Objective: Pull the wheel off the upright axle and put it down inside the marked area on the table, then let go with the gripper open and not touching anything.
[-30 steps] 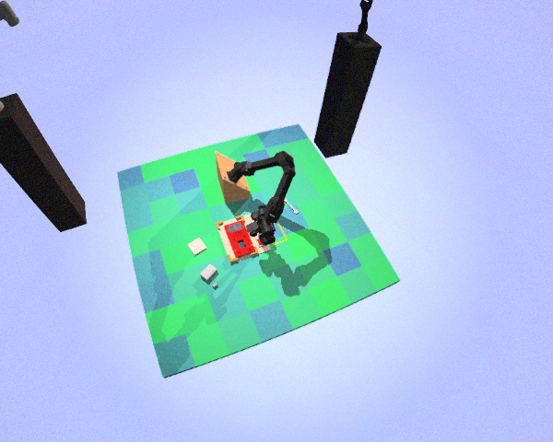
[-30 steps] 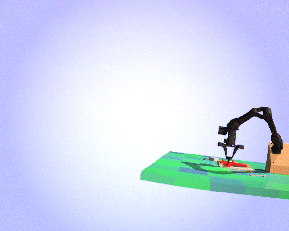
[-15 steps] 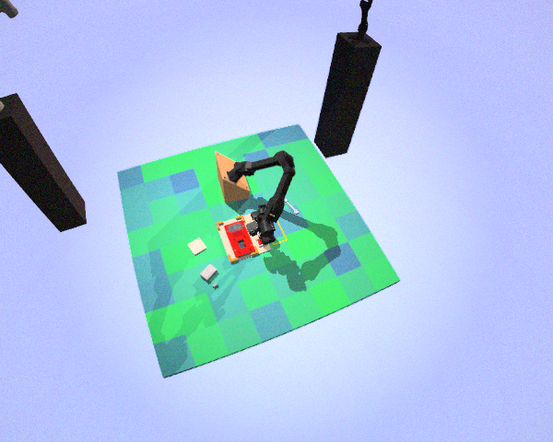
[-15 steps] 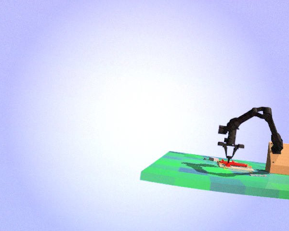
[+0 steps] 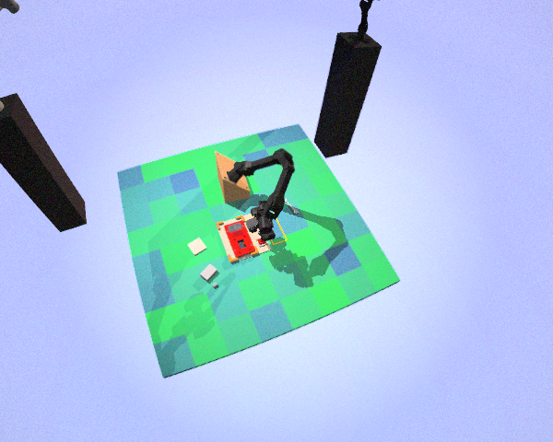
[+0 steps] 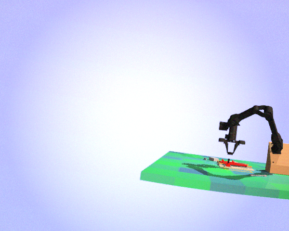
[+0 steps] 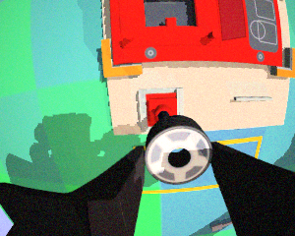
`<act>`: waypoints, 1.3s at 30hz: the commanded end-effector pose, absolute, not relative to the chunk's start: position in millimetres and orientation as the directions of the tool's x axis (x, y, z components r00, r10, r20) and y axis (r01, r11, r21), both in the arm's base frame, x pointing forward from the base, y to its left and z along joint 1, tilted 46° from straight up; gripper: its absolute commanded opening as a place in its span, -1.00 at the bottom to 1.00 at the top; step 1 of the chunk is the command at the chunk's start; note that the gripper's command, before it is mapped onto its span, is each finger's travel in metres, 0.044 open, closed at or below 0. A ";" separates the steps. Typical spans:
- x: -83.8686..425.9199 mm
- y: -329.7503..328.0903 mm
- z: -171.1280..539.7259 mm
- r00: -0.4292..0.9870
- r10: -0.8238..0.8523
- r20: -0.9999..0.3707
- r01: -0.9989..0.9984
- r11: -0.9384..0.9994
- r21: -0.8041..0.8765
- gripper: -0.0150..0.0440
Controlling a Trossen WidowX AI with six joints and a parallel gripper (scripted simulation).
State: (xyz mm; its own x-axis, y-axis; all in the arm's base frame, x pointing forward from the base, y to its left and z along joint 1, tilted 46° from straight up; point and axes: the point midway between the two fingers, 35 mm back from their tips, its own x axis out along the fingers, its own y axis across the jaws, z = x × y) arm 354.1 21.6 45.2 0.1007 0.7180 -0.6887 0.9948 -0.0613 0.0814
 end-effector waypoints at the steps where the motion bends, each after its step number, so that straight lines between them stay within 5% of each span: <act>1: 353.9 21.9 45.6 0.101 0.718 -0.689 0.995 -0.061 0.081 -0.49; 39: 299.9 82.9 113.3 0.104 0.717 -0.689 0.994 -0.058 0.090 -0.49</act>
